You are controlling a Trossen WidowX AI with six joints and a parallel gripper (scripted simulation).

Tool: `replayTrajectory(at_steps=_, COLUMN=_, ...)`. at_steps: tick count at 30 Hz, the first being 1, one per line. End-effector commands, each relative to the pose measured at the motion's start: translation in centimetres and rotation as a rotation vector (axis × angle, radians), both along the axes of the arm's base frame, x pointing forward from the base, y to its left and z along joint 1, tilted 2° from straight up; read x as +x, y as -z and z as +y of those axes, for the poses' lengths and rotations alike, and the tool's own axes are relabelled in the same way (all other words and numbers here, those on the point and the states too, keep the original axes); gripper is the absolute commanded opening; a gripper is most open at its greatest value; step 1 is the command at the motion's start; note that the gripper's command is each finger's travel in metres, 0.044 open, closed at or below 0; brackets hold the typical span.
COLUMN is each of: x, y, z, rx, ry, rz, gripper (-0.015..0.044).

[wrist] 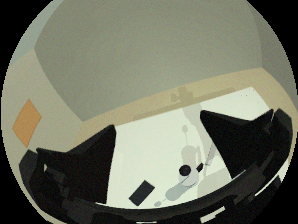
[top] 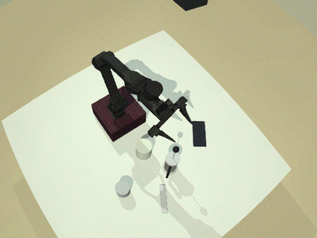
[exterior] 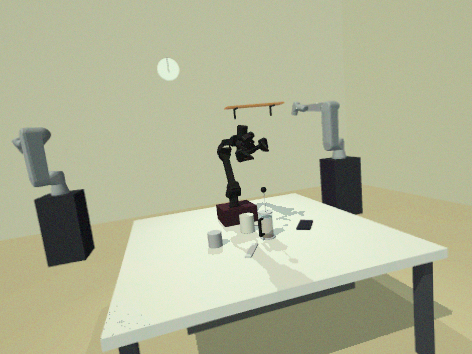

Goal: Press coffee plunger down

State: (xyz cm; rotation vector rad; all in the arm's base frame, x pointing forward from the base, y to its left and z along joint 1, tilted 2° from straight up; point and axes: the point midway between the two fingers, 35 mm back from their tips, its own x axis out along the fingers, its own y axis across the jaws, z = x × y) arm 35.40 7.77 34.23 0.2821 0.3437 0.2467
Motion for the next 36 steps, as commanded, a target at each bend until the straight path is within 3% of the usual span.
replayTrajectory(at_steps=1, x=-2.4, y=7.1, z=-0.3, rx=-0.26, ry=-0.048, rz=0.111, gripper=0.044)
replayTrajectory(at_steps=4, x=-3.2, y=9.3, z=-0.4, rx=-0.341, ry=-0.073, rz=0.147, gripper=0.044)
replayTrajectory(at_steps=13, x=-3.4, y=15.0, z=-0.4, rx=-0.341, ry=-0.073, rz=0.147, gripper=0.044)
replayTrajectory(at_steps=36, x=-1.3, y=16.6, z=0.2, rx=-0.34, ry=-0.073, rz=0.145, gripper=0.044)
